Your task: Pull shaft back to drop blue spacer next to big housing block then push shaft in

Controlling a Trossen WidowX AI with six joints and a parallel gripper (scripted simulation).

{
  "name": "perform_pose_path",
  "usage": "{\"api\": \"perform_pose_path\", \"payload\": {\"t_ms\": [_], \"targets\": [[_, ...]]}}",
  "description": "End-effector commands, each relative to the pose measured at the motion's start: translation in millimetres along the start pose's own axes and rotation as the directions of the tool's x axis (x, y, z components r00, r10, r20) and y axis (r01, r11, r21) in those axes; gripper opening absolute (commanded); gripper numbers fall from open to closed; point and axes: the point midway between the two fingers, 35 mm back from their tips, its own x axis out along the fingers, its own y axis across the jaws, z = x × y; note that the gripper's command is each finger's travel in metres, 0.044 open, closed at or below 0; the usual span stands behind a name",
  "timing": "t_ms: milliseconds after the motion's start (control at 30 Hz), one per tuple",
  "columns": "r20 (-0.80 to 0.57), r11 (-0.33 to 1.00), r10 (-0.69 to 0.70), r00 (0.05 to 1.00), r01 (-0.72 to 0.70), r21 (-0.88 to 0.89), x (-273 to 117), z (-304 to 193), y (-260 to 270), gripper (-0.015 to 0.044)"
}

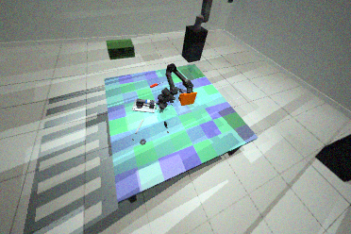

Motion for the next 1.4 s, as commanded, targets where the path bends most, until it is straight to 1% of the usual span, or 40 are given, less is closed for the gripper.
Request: {"api": "perform_pose_path", "payload": {"t_ms": [0,1367], "targets": [[0.0,1.0,-0.003,1.0,0.003,0.004,-1.1,-0.7,-0.4,0.0],[0.0,1.0,-0.003,1.0,0.003,0.004,-4.1,-3.8,-0.3,0.0]]}}
